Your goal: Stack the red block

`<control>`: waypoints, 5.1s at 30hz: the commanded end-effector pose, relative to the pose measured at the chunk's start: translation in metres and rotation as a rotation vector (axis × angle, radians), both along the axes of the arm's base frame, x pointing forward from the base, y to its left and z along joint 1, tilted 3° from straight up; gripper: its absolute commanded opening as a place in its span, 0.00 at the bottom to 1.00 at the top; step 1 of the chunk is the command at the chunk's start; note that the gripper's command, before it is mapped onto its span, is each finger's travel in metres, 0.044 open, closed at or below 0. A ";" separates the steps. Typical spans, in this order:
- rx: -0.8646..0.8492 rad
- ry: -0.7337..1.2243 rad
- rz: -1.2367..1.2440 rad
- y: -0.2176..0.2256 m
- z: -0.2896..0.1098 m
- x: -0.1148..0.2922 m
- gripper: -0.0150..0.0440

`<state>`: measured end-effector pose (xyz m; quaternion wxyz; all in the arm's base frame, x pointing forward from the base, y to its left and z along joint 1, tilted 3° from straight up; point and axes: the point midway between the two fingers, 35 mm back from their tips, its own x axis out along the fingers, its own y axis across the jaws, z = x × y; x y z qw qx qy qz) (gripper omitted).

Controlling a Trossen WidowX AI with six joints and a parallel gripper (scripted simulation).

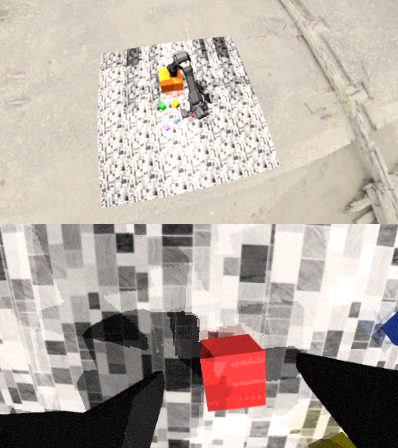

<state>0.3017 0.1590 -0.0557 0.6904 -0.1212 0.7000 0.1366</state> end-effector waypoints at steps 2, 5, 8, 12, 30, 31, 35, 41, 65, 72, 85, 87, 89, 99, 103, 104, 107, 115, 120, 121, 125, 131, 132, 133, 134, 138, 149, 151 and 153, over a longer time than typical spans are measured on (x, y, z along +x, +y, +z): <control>-0.008 0.009 -0.001 -0.002 -0.012 -0.003 1.00; -0.008 0.009 -0.001 -0.002 -0.016 -0.003 1.00; -0.008 0.009 -0.001 -0.002 -0.016 -0.003 1.00; -0.008 0.009 -0.001 -0.002 -0.016 -0.003 1.00; -0.008 0.009 -0.001 -0.002 -0.015 -0.003 0.73; -0.008 0.009 -0.001 -0.002 -0.015 -0.003 0.69; -0.008 0.009 -0.001 -0.002 -0.015 -0.003 0.51; -0.008 0.009 -0.001 -0.002 -0.015 -0.003 0.44; -0.008 0.009 -0.001 -0.002 0.086 0.000 0.25; -0.008 0.008 -0.001 -0.002 0.102 0.001 0.25; -0.011 0.006 -0.001 -0.047 0.103 0.009 0.25; -0.012 0.005 -0.001 -0.059 0.103 0.009 0.25; -0.013 0.005 -0.001 -0.071 0.104 0.009 0.25; -0.018 0.004 -0.001 -0.128 0.104 0.003 0.25; -0.020 0.005 -0.001 -0.149 0.104 -0.002 0.25; -0.021 0.005 -0.001 -0.155 0.104 -0.004 0.25; -0.022 0.005 -0.003 -0.170 0.104 -0.009 0.25; -0.027 0.007 -0.010 -0.208 0.103 -0.026 0.25; -0.028 0.010 -0.005 -0.227 0.103 -0.040 0.25; -0.028 0.011 -0.004 -0.231 0.103 -0.043 0.25; -0.028 0.012 -0.001 -0.240 0.102 -0.050 0.25; -0.028 0.012 -0.001 -0.240 0.088 -0.051 0.25; -0.028 0.012 -0.001 -0.240 0.088 -0.051 0.25; -0.028 0.012 -0.001 -0.240 0.087 -0.051 0.25; -0.028 0.012 -0.001 -0.240 0.085 -0.051 0.25; -0.028 0.012 -0.001 -0.240 0.069 -0.051 0.25; -0.028 0.013 -0.001 -0.240 0.058 -0.051 0.25; -0.028 0.013 -0.001 -0.240 0.058 -0.051 0.25; -0.028 0.013 -0.001 -0.240 0.058 -0.051 0.25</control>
